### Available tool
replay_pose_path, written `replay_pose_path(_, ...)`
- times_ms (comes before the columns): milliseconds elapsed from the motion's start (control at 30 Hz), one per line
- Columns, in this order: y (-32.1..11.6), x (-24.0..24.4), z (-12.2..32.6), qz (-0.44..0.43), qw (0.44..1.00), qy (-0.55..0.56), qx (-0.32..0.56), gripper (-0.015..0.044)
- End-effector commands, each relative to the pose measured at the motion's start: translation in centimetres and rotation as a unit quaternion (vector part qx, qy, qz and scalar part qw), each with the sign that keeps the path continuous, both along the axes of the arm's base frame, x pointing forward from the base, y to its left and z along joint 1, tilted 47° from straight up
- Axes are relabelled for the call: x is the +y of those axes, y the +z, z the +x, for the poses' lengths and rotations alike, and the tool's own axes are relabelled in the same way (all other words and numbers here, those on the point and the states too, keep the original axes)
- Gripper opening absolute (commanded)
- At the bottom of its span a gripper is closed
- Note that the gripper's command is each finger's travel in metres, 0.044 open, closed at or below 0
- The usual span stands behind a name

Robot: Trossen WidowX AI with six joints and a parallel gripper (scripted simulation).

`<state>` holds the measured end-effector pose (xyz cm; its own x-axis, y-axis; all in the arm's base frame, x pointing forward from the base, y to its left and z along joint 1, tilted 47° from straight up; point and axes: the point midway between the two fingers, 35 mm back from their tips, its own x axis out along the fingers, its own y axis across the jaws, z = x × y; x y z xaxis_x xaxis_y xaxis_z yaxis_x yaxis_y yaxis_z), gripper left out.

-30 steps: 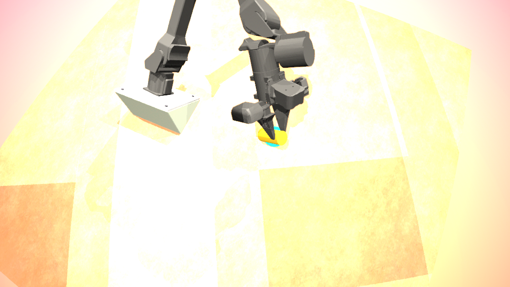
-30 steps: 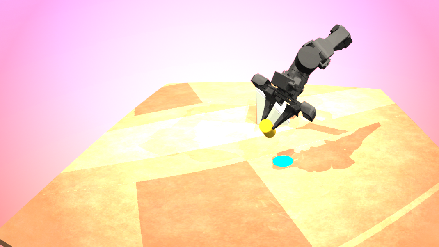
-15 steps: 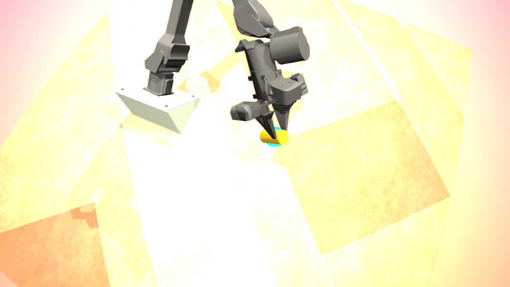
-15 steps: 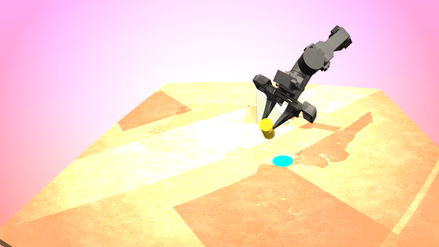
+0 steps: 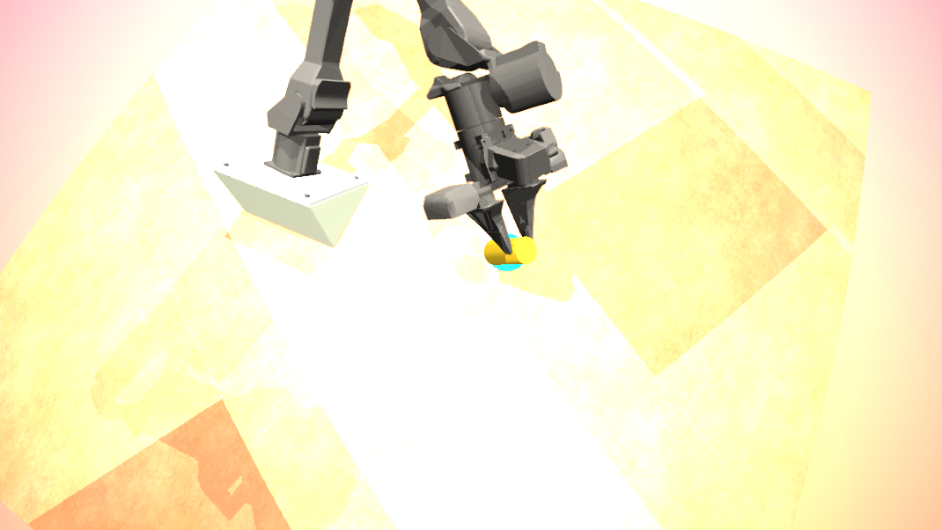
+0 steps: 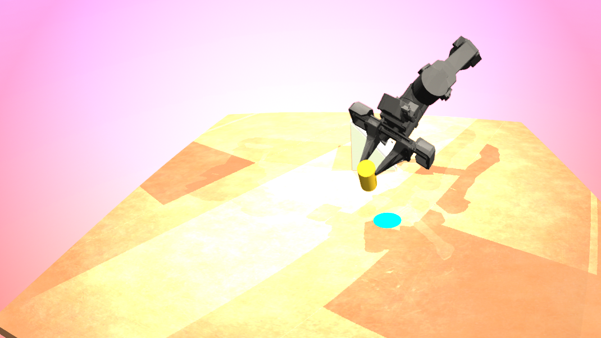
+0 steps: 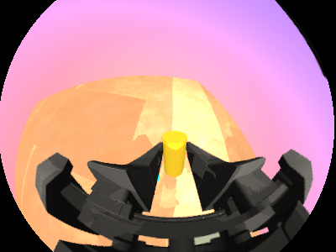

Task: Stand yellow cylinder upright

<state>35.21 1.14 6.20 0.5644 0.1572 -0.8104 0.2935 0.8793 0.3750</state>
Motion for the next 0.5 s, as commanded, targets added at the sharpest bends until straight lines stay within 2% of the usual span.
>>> replay_pose_path(0,-0.18,0.07,-0.33,-0.001,1.000,-0.009,-0.008,0.0105)
replay_pose_path(467,0.28,0.14,-0.54,-0.002,0.998,-0.036,-0.051,0.0105)
